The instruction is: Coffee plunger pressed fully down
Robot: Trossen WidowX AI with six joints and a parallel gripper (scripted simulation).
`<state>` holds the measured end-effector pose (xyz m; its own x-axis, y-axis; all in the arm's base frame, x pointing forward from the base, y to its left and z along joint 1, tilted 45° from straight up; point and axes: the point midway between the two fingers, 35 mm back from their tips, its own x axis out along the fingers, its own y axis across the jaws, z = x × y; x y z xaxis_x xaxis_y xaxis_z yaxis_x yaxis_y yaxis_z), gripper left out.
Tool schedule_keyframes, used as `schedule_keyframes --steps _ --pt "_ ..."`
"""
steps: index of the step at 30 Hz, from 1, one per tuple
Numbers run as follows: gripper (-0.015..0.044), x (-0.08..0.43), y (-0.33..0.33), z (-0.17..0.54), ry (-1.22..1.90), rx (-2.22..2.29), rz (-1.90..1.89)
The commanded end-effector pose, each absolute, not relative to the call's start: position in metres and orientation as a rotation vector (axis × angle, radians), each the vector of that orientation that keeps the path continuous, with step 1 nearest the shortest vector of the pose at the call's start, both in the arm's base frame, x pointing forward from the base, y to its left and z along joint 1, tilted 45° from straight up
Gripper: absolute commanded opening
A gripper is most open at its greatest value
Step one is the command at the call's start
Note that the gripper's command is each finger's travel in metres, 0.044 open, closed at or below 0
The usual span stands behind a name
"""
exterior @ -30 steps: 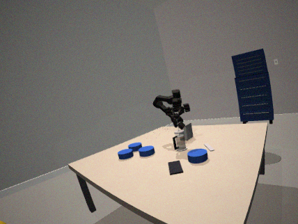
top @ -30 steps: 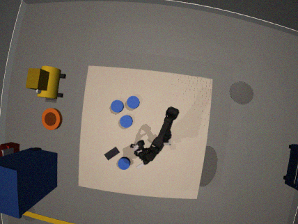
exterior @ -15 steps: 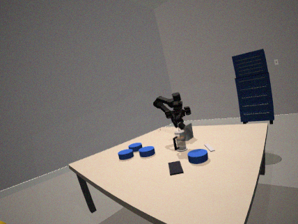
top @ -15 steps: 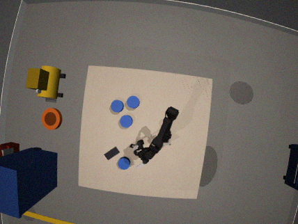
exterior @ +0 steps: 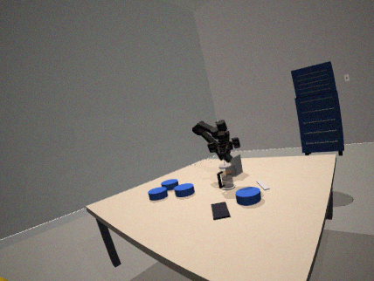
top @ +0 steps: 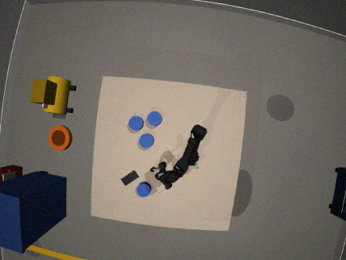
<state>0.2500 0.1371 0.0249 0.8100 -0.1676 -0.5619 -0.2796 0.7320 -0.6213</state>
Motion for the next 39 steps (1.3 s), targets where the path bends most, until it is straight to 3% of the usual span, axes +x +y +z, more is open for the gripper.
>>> schedule_keyframes --steps 1,39 --pt "0.0124 0.243 0.117 0.005 0.693 -0.804 0.059" --pt "0.0124 0.258 0.115 -0.007 0.689 -0.805 0.056"
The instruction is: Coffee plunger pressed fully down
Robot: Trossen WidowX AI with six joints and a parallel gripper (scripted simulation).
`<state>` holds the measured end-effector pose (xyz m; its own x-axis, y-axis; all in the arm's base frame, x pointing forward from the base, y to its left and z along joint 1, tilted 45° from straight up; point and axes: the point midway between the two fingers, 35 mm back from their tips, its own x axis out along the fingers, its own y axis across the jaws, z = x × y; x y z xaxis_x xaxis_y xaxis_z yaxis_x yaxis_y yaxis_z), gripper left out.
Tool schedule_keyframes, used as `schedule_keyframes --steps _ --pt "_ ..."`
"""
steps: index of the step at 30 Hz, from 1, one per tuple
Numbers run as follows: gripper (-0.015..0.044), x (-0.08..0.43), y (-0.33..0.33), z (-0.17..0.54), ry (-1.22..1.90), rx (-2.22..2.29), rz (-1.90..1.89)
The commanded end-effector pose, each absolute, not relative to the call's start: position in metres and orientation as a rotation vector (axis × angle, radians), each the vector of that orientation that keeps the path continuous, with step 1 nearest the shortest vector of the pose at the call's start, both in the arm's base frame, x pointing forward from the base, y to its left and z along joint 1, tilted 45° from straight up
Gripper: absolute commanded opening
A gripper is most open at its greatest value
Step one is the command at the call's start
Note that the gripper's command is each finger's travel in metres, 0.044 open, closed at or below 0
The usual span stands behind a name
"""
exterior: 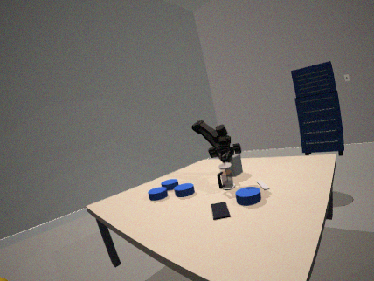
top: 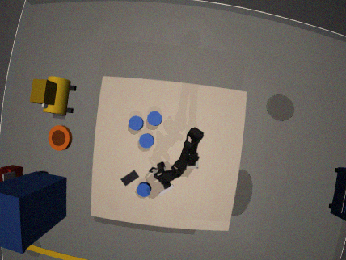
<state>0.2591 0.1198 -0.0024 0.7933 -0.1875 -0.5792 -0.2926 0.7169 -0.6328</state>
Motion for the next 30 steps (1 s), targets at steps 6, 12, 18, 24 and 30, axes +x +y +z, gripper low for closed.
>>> schedule_keyframes --steps 6,12,18,24,30 --pt "0.0124 0.2585 0.1160 -0.0072 0.689 -0.805 0.056" --pt "0.0124 0.2589 0.1164 -0.0076 0.689 -0.805 0.056" --pt "0.0124 0.2598 0.1201 -0.0043 0.673 -0.792 0.063" --pt "0.0124 0.2598 0.1201 -0.0043 0.673 -0.792 0.063" --pt "0.0282 0.2598 0.1201 -0.0043 0.673 -0.792 0.063"
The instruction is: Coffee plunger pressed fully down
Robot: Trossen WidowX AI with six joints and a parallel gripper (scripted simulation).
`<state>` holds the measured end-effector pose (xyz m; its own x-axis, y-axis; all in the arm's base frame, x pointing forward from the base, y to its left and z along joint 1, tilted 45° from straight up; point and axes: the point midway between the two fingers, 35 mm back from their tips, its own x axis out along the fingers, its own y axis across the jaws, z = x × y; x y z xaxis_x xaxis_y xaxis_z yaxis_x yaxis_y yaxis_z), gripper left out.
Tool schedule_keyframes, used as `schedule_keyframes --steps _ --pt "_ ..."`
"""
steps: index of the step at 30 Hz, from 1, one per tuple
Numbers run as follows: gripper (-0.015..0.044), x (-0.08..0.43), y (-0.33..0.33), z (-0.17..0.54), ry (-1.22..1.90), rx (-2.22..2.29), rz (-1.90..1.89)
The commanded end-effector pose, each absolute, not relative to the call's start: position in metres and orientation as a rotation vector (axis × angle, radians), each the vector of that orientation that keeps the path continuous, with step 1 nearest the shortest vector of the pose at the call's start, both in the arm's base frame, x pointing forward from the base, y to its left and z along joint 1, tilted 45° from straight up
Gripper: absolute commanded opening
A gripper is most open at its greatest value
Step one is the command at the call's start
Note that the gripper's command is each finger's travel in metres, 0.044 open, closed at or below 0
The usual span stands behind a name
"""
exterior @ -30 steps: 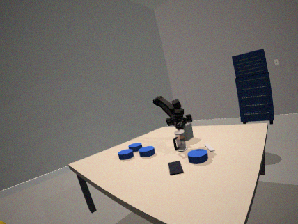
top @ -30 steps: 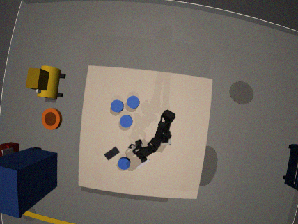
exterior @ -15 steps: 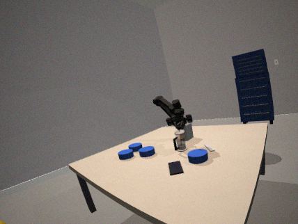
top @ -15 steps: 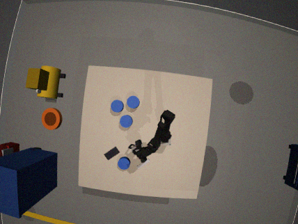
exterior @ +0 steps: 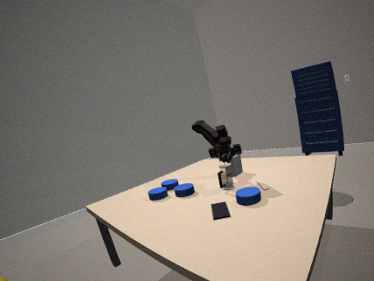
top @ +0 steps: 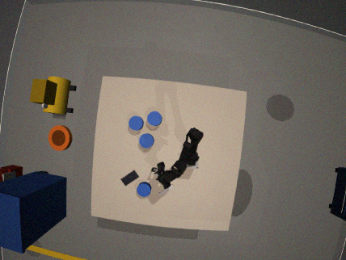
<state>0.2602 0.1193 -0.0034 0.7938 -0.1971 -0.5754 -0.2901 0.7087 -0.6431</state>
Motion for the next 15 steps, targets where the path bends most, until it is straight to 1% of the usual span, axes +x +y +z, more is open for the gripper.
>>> schedule_keyframes --steps 1,6,11,15 --pt "0.0308 0.260 0.120 -0.004 0.673 -0.792 0.063" --pt "0.0439 0.260 0.120 -0.004 0.673 -0.792 0.063" --pt "0.0440 0.259 0.124 -0.001 0.676 -0.792 0.063" --pt "0.0440 0.254 0.142 0.019 0.688 -0.793 0.063"
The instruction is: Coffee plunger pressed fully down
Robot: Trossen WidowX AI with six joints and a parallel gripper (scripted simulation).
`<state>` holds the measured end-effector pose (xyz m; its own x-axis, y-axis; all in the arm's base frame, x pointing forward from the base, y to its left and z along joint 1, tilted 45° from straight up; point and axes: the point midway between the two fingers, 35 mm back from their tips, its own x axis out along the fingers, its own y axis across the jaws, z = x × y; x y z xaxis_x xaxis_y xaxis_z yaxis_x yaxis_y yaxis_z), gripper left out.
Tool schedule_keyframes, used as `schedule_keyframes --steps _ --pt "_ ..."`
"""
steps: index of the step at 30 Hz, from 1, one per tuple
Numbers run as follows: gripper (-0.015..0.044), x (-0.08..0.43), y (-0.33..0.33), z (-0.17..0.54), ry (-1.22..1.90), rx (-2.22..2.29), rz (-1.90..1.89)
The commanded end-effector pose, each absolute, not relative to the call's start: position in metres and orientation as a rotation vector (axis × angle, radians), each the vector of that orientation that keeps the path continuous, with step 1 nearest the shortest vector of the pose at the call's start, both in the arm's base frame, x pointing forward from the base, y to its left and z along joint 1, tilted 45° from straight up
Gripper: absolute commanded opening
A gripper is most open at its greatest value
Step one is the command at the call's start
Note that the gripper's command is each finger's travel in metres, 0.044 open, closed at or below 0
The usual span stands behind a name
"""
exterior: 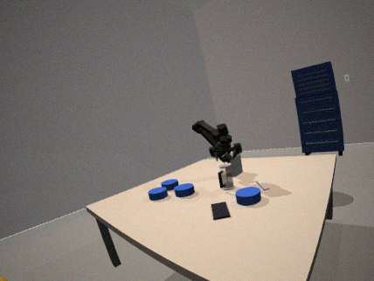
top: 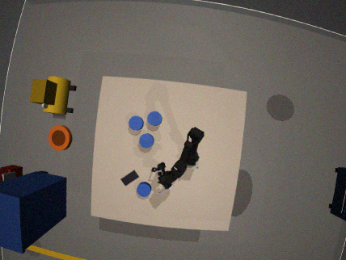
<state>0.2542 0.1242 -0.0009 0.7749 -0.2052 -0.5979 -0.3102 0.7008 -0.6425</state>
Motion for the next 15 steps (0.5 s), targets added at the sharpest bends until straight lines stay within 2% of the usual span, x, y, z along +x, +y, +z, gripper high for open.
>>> schedule_keyframes --steps 1,5,15 --pt "0.0440 0.251 0.148 0.027 0.691 -0.794 0.062" --pt "0.0440 0.237 0.163 0.063 0.693 -0.804 0.058" --pt "0.0440 0.236 0.163 0.064 0.693 -0.804 0.058"
